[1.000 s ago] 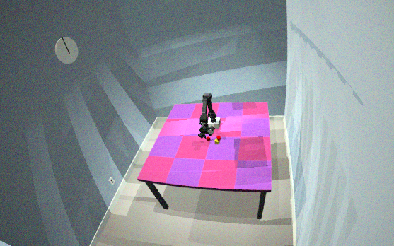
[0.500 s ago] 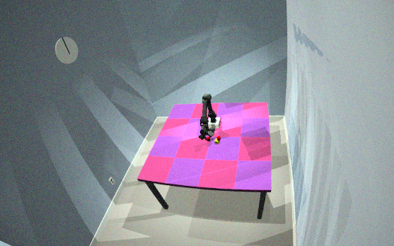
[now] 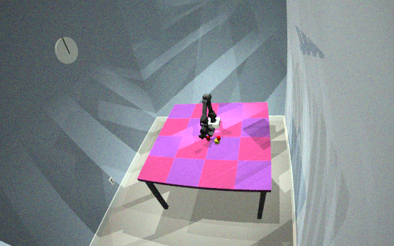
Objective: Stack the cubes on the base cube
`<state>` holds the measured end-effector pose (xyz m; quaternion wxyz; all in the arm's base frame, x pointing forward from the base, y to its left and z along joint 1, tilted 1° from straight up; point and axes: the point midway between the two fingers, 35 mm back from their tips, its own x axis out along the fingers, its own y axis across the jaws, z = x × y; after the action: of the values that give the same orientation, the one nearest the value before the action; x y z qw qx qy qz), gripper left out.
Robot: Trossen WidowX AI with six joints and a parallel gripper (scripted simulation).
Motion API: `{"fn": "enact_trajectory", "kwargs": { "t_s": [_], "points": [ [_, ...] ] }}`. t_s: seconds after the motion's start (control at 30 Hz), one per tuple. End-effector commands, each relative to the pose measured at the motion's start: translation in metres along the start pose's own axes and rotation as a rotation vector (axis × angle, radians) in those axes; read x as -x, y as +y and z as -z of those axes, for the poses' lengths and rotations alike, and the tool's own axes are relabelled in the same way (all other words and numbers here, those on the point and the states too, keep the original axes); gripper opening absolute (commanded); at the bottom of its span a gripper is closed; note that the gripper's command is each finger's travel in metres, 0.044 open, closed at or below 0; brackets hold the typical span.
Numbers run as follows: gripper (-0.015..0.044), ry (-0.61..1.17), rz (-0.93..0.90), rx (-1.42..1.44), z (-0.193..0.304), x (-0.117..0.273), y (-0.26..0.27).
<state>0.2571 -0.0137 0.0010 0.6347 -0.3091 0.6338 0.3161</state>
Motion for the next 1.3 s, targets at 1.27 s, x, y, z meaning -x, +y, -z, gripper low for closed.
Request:
{"fn": "enact_trajectory", "kwargs": {
  "t_s": [1.27],
  "points": [
    [0.0105,-0.010,0.014,-0.196,-0.010,0.102,-0.001]
  ]
}}
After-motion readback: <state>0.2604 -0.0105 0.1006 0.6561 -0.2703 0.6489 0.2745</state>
